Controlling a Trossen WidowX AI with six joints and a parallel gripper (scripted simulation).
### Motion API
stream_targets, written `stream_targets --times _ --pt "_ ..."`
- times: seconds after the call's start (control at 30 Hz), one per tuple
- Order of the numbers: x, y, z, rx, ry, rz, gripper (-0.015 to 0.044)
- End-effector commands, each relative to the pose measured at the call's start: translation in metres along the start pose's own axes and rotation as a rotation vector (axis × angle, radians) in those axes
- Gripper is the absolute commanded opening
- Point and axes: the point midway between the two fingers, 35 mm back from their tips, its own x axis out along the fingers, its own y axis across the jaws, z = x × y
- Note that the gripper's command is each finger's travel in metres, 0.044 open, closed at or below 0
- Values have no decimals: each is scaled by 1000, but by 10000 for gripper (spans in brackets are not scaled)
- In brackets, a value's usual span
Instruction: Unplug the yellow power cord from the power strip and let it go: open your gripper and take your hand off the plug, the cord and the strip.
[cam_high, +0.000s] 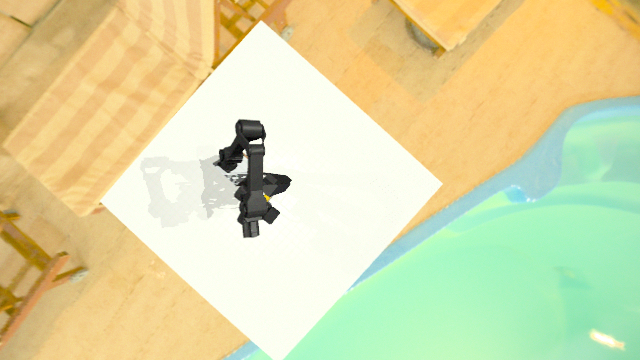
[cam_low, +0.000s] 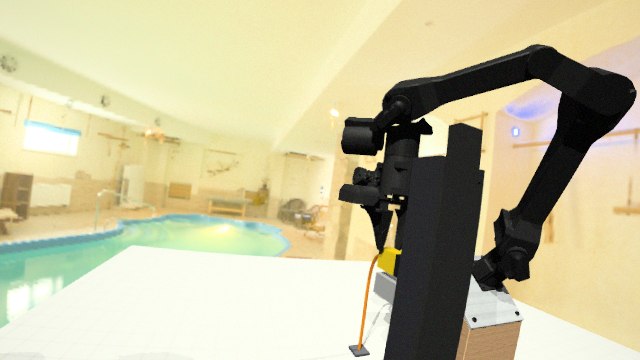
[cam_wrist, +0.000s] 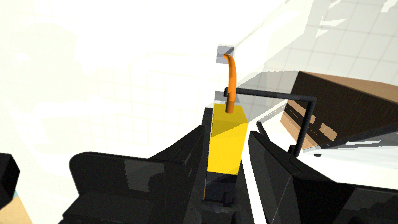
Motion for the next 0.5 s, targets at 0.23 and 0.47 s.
stream_targets --times 0.23,0.47 --pt "6 0 -1 0 2 -2 107" --pt "6 0 -1 0 2 -2 22"
